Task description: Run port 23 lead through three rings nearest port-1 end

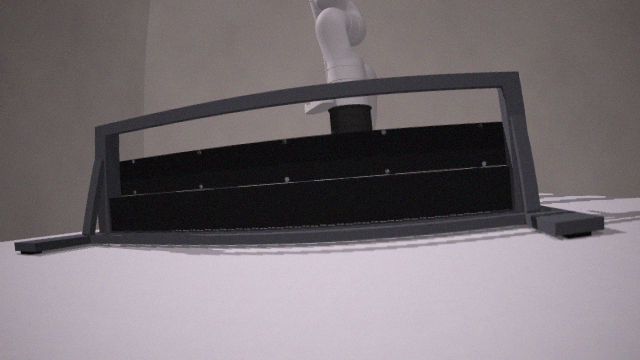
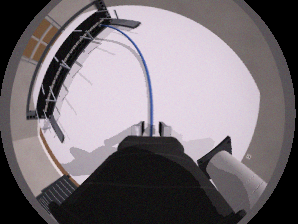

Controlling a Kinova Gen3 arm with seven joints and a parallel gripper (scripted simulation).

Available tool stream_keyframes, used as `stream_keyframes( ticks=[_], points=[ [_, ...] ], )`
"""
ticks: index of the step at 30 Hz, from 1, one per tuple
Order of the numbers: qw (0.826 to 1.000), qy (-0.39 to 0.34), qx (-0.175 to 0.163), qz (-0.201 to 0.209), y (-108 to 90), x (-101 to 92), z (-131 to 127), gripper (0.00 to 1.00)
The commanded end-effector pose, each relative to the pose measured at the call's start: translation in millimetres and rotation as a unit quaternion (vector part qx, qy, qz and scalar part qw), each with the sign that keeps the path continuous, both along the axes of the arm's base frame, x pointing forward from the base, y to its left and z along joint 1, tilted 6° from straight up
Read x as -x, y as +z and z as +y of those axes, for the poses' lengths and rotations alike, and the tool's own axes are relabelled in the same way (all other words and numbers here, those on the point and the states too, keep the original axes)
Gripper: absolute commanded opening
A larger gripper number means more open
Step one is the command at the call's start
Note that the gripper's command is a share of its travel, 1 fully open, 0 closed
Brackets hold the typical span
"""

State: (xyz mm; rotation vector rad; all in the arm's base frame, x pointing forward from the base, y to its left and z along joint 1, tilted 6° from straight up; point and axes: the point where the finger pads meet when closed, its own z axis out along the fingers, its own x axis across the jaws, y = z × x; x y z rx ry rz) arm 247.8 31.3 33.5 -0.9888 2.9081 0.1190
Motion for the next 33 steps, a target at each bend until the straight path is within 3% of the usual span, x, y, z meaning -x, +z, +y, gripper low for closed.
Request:
stream_keyframes(
  ticks=[1,33],
  points=[
    [1.0,0.0,0.0,0.0,0.1,-0.2,0.0,0.67],
    [1.0,0.0,-0.001,0.003,-6.1,-0.5,0.6,0.67]
  ],
)
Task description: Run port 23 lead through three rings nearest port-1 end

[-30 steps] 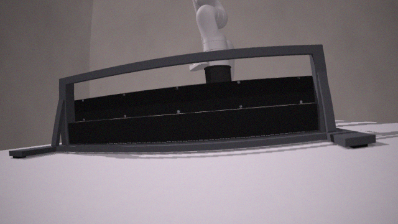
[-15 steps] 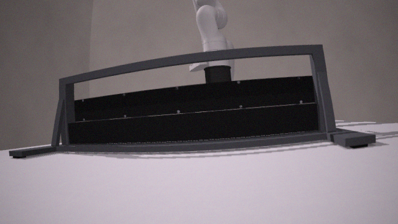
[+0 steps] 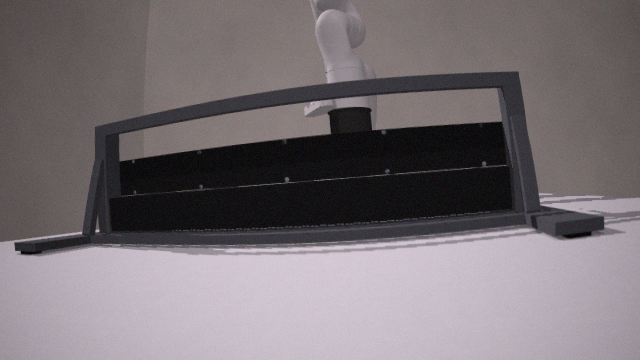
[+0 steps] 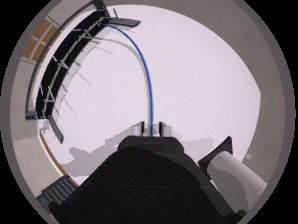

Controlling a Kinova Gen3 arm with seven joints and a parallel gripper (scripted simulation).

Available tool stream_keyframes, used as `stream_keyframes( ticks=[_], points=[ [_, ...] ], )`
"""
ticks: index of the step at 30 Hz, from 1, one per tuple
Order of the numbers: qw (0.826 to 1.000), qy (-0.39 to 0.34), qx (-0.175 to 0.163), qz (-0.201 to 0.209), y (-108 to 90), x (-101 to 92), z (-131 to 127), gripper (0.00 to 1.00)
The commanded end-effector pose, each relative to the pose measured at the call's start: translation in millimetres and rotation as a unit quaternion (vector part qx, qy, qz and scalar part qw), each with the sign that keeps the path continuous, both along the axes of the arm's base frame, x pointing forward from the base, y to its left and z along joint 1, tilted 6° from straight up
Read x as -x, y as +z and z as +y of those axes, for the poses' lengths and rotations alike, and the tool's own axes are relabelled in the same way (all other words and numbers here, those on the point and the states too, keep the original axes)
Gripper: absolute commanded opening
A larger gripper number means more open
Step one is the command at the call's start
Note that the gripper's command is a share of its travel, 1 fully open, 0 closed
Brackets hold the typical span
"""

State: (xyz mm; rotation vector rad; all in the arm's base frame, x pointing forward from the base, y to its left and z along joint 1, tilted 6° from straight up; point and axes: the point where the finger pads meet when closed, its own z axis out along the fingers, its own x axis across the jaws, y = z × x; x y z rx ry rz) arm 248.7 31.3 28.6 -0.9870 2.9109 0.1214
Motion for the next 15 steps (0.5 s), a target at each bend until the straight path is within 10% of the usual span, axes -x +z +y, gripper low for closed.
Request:
stream_keyframes(
  ticks=[1,15],
  points=[
    [1.0,0.0,-0.001,0.002,-1.6,0.4,0.7,0.67],
    [1.0,0.0,-0.002,0.006,-5.0,0.2,1.0,0.67]
  ],
)
